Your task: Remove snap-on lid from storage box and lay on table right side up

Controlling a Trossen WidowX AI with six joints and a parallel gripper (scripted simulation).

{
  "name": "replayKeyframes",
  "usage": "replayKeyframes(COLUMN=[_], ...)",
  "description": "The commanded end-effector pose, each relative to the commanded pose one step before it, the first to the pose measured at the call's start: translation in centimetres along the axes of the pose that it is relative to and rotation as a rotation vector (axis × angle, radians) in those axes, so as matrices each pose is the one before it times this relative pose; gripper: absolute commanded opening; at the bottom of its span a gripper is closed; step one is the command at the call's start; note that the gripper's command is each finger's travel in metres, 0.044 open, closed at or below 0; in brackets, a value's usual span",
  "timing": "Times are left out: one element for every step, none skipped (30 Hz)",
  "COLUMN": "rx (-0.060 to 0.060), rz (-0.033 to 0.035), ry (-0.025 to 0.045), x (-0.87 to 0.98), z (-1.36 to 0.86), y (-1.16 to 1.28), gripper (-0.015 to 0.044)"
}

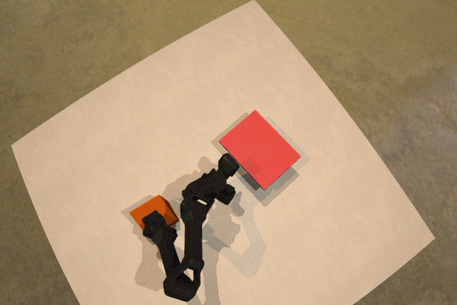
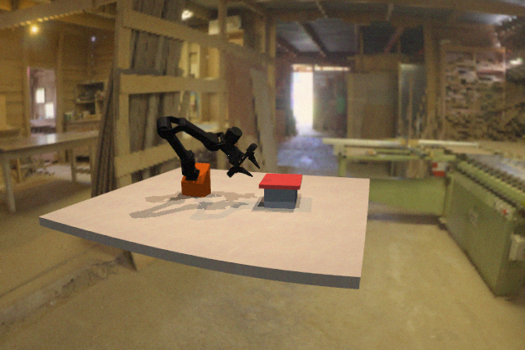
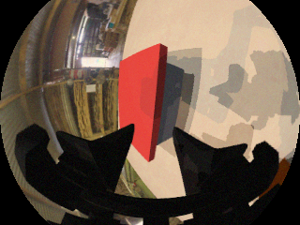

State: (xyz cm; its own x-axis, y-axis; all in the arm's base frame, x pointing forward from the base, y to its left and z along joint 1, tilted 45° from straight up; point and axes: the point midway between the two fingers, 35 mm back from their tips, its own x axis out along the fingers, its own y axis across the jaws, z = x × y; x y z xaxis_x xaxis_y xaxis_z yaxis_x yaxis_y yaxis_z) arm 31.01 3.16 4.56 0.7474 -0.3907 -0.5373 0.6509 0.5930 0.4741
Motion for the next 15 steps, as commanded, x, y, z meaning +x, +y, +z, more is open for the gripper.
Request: replayKeyframes(rx=[-0.0044, 0.0001, 0.0001, 0.0001, 0.0001, 0.0, 0.0, 0.0, 0.0, 0.0, 0.0, 0.0, 0.0, 0.0, 0.0], rz=[0.00177, -0.00007, -0.00006, -0.00005, -0.00003, -0.00002, -0.00001, 0.00001, 0.00002, 0.00003, 0.00004, 0.00006, 0.00007, 0.00008, 0.00009], ry=[0.00347, 0.00008, 0.00007, 0.00005, 0.00004, 0.00002, 0.00001, 0.0, -0.00002, -0.00003, -0.00005, -0.00006, -0.00008, -0.00009, -0.00011], x=[0.536, 0.157, 0.157, 0.158, 0.158, 0.159, 0.159, 0.159, 0.16, 0.16, 0.16, 0.161, 0.161, 0.161, 0.162], z=[-0.031, -0.002, -0.001, -0.001, 0.0, 0.0, 0.0, 0.001, 0.001, 0.002, 0.002, 0.002, 0.003, 0.003, 0.003], y=[0.141, 0.013, 0.012, 0.011, 0.01, 0.008, 0.007, 0.006, 0.005, 0.003, 0.002, 0.001, -0.001, -0.002, -0.004], gripper=[0.0235, 0.0235, 0.0235, 0.0235, 0.0235, 0.0235, 0.0235, 0.0235, 0.0235, 0.0235, 0.0235, 0.0235, 0.0235, 0.0235, 0.0235])
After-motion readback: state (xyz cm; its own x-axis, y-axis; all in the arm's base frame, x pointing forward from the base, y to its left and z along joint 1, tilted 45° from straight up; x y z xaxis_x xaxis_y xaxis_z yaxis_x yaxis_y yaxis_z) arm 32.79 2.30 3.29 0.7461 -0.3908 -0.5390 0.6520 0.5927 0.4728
